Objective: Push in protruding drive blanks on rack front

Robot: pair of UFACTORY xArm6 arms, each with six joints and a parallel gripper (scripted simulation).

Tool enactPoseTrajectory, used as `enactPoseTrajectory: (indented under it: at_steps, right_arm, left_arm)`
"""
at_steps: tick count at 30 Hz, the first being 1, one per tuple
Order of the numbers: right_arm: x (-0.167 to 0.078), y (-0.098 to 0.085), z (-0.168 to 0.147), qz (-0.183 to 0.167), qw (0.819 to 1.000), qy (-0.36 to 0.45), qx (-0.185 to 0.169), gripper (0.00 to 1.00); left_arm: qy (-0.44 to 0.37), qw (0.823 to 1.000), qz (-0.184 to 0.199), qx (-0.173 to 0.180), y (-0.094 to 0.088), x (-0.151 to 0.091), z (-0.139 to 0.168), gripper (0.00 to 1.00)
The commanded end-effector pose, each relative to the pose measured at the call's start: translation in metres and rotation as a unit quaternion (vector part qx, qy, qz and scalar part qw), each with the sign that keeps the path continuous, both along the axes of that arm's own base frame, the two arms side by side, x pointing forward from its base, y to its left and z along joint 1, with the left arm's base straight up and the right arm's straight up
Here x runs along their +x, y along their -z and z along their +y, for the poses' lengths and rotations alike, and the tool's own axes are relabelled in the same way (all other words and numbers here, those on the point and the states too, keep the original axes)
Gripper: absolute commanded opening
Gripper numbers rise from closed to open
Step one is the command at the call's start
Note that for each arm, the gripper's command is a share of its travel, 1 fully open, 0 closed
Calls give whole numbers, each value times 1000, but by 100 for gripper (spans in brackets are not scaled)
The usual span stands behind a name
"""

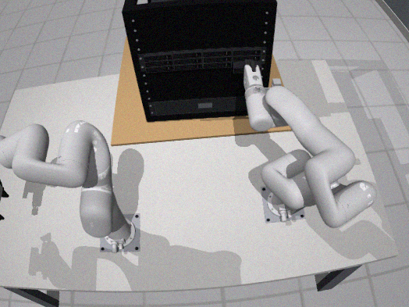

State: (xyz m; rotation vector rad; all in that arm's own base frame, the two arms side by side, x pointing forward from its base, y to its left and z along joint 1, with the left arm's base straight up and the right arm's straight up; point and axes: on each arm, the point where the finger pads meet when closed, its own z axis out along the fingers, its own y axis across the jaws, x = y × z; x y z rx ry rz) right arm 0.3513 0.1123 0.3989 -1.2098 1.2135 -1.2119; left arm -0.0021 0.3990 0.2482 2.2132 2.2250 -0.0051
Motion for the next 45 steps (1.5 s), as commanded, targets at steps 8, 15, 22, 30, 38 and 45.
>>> enactPoseTrajectory:
  at_steps: [8, 15, 22, 30, 38, 45]
  right_arm:
    - [0, 26, 0, -1, 1000, 0, 1, 0]
    - [6, 26, 0, -1, 1000, 0, 1, 0]
    - [7, 26, 0, -1, 1000, 0, 1, 0]
    - [7, 26, 0, -1, 1000, 0, 1, 0]
    - [7, 26, 0, -1, 1000, 0, 1, 0]
    - [7, 26, 0, -1, 1000, 0, 1, 0]
  left_arm:
    - [0, 1000, 0, 2, -2, 0, 1, 100]
    - [0, 1000, 0, 2, -2, 0, 1, 100]
    - [0, 1000, 0, 2, -2, 0, 1, 100]
    - [0, 1000, 0, 2, -2, 0, 1, 100]
    - [0, 1000, 0, 2, -2, 0, 1, 100]
    - [0, 1000, 0, 2, -2, 0, 1, 100]
